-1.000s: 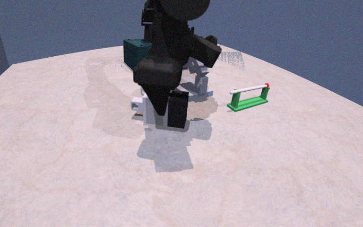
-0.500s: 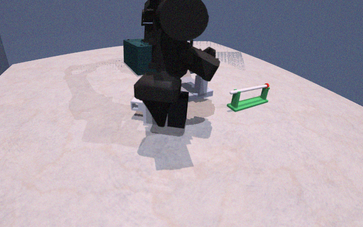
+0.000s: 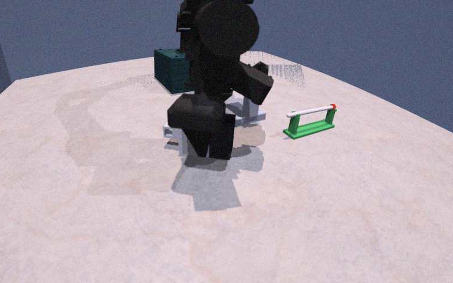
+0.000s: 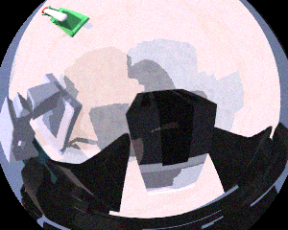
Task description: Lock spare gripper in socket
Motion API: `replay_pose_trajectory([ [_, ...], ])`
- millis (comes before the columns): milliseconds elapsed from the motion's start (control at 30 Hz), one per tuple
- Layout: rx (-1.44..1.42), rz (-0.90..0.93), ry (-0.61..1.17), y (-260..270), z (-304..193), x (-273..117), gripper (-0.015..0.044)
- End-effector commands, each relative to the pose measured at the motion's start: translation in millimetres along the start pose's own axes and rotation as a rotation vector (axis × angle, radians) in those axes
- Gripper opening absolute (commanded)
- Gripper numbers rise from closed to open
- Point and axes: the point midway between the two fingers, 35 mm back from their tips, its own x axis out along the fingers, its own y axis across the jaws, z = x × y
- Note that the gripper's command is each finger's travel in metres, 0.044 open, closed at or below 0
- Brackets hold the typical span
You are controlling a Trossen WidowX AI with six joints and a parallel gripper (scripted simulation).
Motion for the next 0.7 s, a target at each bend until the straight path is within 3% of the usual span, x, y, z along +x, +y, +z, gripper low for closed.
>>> replay_pose_trajectory([
  [0,0.006,0.001,0.006,0.3,-0.7,1.9,0.0256],
  [100,0.006,0.001,0.006,0.3,-0.7,1.9,0.0177],
  [333,0.006,0.001,0.006,0.2,-0.8,1.9,0.0131],
  [500,0.006,0.001,0.006,-0.4,-0.5,-7.3,0.0],
  [667,0.006,0.001,0.006,-0.7,-0.3,-34.0,0.0],
])
